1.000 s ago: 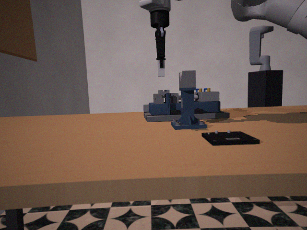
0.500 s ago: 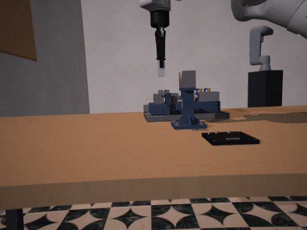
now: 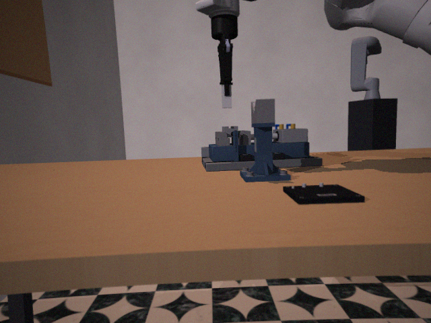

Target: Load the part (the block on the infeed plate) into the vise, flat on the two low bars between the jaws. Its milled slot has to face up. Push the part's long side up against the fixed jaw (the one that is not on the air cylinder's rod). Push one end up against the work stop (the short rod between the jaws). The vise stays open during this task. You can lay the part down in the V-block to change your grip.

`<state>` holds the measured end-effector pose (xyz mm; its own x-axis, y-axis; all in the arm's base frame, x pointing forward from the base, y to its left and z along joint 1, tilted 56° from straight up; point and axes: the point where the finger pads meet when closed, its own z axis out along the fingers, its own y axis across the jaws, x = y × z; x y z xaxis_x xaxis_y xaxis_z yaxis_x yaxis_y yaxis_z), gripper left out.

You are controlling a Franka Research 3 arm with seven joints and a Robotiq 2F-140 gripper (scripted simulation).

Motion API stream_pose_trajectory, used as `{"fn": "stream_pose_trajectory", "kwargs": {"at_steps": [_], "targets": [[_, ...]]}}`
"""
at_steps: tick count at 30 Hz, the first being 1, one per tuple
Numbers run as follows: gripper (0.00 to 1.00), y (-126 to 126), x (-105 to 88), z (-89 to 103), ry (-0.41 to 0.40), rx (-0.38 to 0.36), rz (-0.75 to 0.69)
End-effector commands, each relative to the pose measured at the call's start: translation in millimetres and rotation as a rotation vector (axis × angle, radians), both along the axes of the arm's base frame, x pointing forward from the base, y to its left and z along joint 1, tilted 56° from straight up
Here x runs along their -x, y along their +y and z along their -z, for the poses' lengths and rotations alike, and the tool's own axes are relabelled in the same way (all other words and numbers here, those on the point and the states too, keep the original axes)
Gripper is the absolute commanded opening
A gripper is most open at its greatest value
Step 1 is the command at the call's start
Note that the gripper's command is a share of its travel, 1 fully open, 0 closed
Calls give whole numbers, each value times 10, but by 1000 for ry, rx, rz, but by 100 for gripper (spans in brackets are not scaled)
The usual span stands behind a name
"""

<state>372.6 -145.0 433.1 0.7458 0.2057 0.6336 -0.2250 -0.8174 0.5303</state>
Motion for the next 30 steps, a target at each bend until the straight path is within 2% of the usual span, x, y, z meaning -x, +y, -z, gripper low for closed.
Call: {"fn": "stream_pose_trajectory", "kwargs": {"at_steps": [1, 30], "targets": [[0, -15, -18, 12, 2, 3, -3], [0, -219, -256, 224, 2, 3, -3]]}}
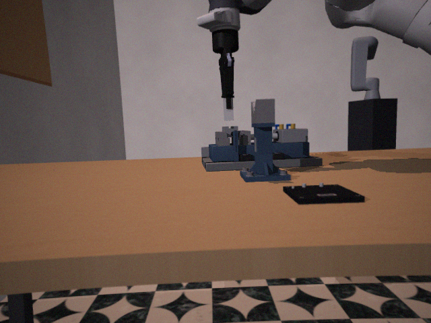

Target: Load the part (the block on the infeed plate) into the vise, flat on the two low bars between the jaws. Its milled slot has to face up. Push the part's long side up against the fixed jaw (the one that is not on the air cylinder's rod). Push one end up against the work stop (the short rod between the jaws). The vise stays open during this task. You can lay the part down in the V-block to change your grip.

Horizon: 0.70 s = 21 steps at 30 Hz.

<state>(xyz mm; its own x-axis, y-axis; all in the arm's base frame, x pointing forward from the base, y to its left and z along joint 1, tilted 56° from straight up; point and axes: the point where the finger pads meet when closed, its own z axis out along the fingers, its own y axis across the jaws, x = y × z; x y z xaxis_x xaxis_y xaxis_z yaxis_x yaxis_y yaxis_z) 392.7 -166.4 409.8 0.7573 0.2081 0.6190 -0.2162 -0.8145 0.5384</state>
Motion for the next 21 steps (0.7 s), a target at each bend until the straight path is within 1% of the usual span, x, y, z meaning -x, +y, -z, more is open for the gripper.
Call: {"fn": "stream_pose_trajectory", "kwargs": {"at_steps": [1, 21], "targets": [[0, -11, -62, -2, -16, -2, -4], [0, -58, -117, 46, -16, -2, -4]]}}
